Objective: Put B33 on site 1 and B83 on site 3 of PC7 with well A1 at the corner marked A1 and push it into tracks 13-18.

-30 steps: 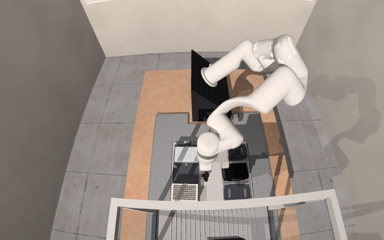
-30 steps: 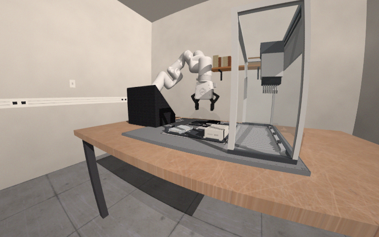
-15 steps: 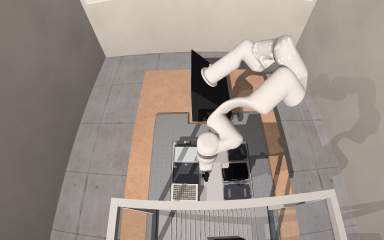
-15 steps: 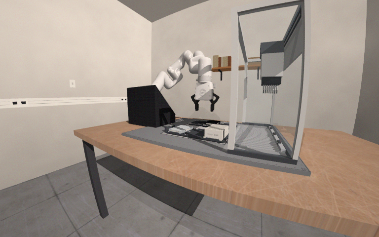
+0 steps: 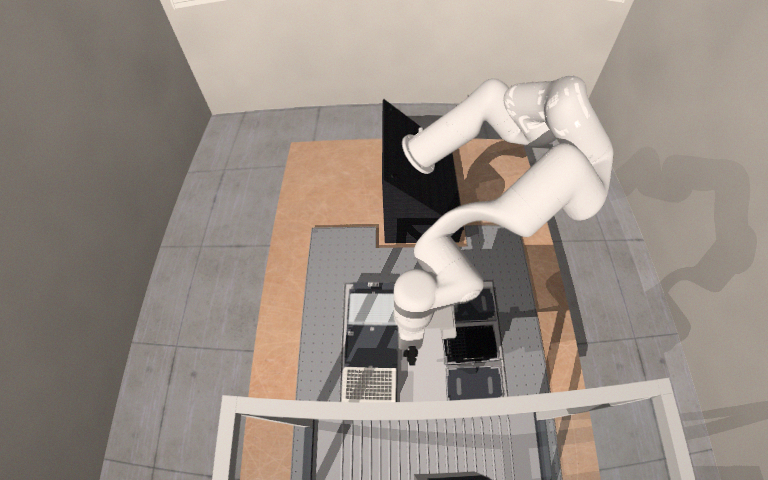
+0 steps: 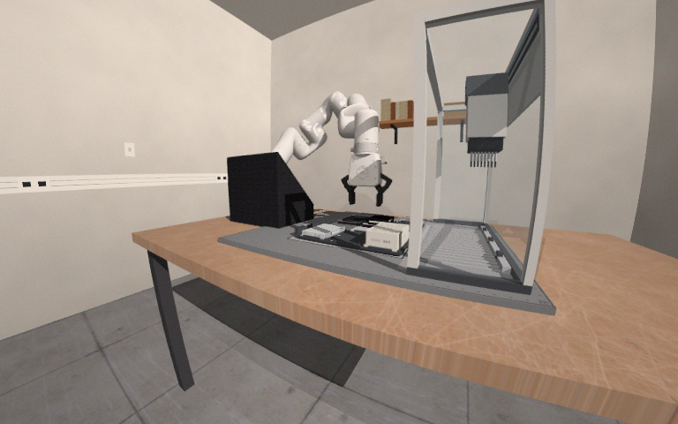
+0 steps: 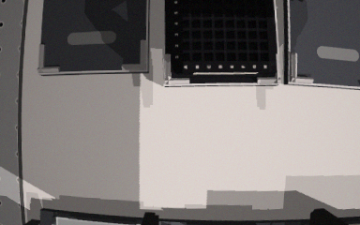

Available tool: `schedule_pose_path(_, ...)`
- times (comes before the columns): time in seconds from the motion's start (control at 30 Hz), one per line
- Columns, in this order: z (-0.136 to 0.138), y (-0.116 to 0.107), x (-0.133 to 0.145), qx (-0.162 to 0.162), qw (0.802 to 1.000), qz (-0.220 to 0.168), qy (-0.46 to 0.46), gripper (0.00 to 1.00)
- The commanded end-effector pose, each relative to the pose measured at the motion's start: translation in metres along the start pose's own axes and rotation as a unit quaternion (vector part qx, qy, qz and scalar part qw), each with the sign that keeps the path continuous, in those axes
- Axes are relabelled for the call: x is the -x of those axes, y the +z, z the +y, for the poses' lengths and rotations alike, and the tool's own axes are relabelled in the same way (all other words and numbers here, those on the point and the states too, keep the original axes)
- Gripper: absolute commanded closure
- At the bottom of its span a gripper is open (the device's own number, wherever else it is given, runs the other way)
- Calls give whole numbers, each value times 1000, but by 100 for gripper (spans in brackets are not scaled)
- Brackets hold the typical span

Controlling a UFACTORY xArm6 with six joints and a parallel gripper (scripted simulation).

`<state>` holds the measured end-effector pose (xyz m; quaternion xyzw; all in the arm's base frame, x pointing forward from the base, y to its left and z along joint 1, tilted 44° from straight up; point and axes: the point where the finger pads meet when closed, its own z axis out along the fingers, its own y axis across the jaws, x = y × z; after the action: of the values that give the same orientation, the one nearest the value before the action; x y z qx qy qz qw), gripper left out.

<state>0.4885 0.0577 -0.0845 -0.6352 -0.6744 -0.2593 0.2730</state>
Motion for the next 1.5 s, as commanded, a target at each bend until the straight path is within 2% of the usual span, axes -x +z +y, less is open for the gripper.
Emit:
schedule_pose_path(0.0,2,6,0,2,1000,-1,-1,0)
schedule_pose_path(1.47,2,68,0,2,1000,0,0,0)
